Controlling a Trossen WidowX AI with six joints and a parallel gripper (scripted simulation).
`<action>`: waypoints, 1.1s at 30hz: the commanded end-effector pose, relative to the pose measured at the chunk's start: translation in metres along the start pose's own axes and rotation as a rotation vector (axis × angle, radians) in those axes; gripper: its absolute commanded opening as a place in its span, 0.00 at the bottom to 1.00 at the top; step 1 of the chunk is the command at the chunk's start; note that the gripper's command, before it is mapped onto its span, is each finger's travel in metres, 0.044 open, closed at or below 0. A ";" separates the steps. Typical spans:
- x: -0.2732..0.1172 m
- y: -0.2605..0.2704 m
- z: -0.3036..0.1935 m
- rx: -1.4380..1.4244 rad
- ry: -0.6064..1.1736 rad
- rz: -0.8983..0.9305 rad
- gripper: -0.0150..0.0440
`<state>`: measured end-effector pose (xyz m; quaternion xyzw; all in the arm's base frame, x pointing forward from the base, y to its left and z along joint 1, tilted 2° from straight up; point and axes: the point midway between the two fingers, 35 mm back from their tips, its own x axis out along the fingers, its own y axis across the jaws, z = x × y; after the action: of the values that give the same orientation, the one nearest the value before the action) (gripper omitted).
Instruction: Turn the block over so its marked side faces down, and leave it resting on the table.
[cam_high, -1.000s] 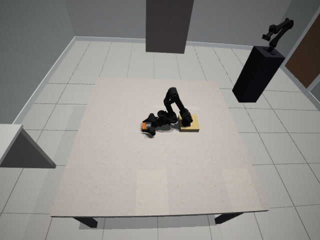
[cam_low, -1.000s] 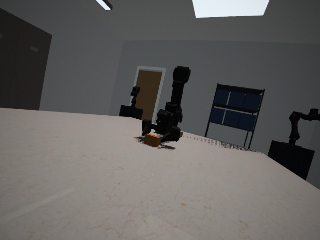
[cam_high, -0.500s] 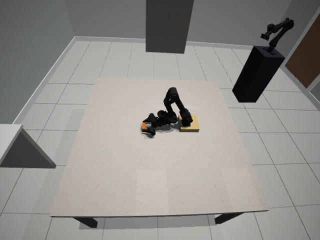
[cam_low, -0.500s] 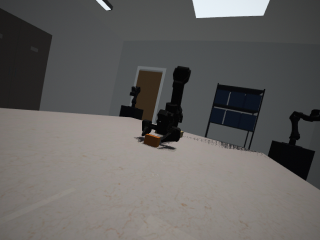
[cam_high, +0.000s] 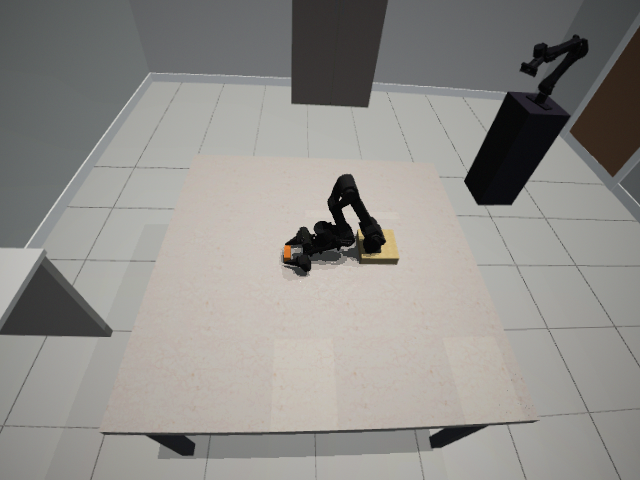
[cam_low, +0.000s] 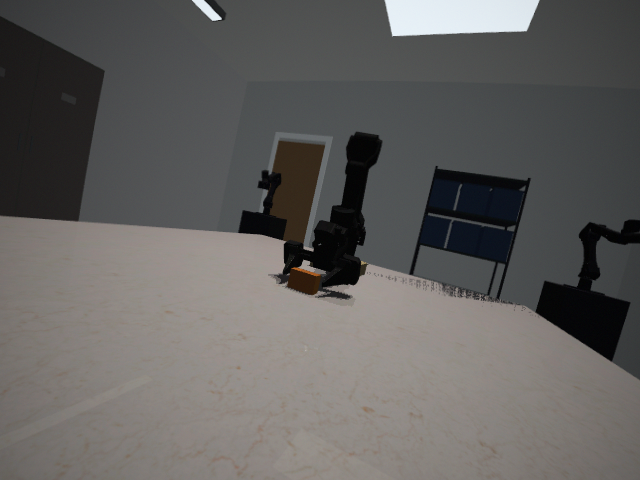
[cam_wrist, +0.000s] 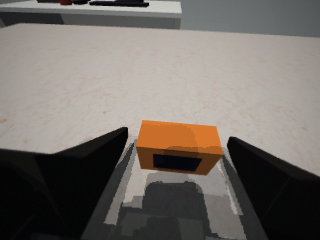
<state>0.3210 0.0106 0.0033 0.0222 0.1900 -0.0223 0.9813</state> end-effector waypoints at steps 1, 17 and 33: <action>0.009 0.001 0.004 -0.007 0.051 -0.002 1.00; -0.009 0.003 0.057 -0.003 0.358 0.002 1.00; -0.047 0.000 0.059 -0.003 0.523 -0.004 1.00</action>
<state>0.3272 0.0086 0.0338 0.0126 0.3871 -0.0232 0.9217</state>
